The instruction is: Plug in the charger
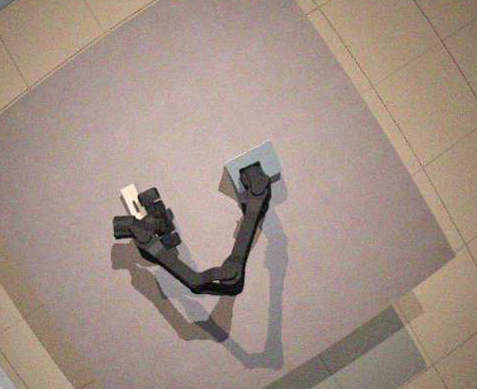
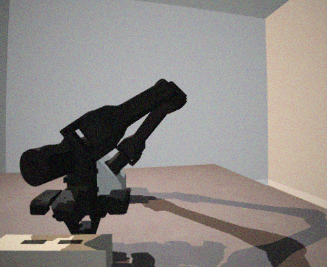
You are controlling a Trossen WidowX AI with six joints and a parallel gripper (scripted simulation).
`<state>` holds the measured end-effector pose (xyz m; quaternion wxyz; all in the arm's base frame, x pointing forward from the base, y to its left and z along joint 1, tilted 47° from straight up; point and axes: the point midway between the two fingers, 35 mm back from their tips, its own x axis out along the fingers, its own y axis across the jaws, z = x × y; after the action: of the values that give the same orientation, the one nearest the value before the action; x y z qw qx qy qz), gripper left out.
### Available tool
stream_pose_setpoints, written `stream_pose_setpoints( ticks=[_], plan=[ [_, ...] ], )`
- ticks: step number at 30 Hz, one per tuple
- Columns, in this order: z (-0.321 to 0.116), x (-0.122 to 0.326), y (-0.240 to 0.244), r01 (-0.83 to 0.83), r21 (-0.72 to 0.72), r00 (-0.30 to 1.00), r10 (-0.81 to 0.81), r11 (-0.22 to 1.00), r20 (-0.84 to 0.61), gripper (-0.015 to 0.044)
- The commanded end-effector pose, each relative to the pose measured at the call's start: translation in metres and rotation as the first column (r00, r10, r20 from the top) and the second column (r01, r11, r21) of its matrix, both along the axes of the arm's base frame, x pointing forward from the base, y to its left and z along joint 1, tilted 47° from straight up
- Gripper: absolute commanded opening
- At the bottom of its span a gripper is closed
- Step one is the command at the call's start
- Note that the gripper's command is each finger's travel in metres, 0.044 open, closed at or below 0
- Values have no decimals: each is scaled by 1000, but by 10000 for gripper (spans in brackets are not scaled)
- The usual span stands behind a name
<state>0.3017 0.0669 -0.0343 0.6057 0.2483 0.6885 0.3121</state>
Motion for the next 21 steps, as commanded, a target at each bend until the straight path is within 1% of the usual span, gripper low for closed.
stream_pose_setpoints(
  ticks=[1, 21],
  plan=[
    [1, 2, 0, 4, 3, 1000, -4, 1000, 1, 0],
    [1, 4, 0, 4, 3, 1000, -4, 1000, 1, 0]
  ],
)
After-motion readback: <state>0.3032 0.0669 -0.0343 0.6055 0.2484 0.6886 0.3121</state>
